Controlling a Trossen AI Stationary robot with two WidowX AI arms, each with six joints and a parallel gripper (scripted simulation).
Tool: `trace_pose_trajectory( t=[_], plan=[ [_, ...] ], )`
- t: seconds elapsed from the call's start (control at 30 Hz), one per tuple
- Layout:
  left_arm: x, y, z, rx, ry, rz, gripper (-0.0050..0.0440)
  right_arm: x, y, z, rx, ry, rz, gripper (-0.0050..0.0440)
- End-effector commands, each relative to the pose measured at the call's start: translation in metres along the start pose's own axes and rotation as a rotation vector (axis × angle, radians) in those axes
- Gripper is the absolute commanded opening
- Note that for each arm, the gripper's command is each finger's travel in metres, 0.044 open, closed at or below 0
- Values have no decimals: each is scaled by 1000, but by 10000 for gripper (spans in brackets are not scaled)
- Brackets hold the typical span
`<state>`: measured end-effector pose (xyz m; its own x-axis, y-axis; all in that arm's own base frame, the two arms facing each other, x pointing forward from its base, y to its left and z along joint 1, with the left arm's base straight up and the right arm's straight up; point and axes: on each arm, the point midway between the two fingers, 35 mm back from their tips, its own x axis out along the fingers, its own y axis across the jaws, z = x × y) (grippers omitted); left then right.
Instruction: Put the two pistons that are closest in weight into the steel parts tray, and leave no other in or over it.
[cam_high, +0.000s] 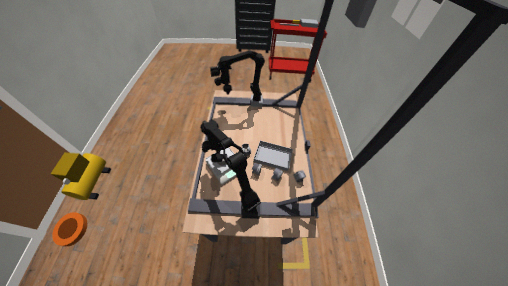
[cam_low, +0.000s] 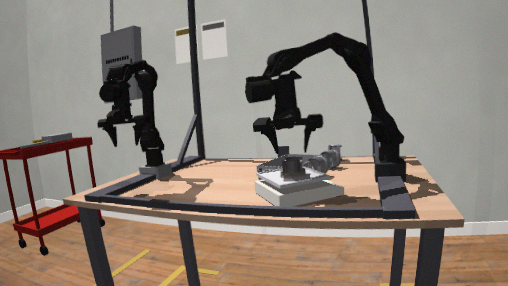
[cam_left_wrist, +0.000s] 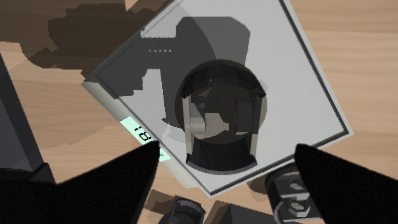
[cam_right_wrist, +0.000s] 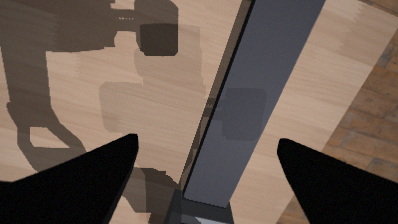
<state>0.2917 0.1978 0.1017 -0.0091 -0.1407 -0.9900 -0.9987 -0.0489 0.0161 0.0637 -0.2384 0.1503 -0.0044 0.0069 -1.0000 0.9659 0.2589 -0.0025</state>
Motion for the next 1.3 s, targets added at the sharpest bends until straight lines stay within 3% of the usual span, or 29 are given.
trace_pose_trajectory(
  t=[0.0, 0.6, 1.27],
  plan=[
    [-29, -3, 2, 6, -37, -59, 378, -8, 0, 5, 1, -32, 2, 400],
    [-56, -2, -2, 3, -29, -54, 378, -8, 0, 5, 1, -32, 2, 400],
    [-53, 0, -4, 484, -98, -4, 378, -8, 0, 5, 1, -32, 2, 400]
  ],
)
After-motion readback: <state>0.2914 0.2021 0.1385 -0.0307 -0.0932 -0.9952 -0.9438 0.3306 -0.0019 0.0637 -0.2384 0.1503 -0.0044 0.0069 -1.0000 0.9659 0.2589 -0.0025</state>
